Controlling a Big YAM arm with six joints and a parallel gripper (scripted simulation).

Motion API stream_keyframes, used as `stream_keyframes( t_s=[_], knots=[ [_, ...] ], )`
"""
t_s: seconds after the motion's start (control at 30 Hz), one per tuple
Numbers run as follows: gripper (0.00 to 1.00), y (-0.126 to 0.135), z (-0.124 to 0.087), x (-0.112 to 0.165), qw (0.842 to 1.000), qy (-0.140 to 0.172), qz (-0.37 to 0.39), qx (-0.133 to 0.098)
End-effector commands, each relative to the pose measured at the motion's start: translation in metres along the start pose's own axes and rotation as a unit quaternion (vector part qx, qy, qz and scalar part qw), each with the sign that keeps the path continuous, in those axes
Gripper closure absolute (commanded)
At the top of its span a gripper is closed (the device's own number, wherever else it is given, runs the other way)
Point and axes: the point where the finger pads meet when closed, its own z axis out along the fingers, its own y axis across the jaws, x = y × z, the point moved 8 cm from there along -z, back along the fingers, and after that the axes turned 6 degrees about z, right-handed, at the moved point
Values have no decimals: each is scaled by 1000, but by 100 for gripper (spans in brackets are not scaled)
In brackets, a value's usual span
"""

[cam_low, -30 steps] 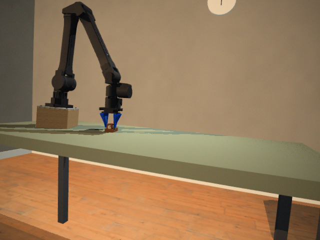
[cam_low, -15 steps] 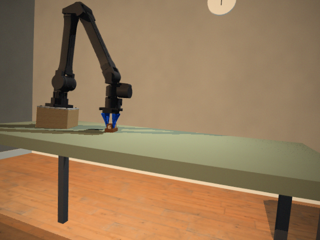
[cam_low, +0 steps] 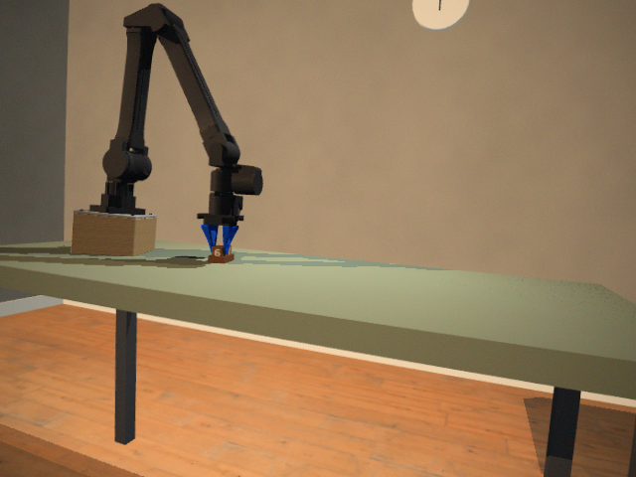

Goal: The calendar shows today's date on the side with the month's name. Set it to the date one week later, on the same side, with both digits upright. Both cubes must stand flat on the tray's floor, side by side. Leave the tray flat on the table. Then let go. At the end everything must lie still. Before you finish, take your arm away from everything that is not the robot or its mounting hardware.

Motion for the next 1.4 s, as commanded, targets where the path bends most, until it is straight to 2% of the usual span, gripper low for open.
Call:
stream_keyframes(
  t_s=[0.0,1.37],
  knots=[
    [73,-7,-5,-2,1000,-2,-4,14],
    [73,-14,-19,-1,1000,-2,-4,21]
  ],
)
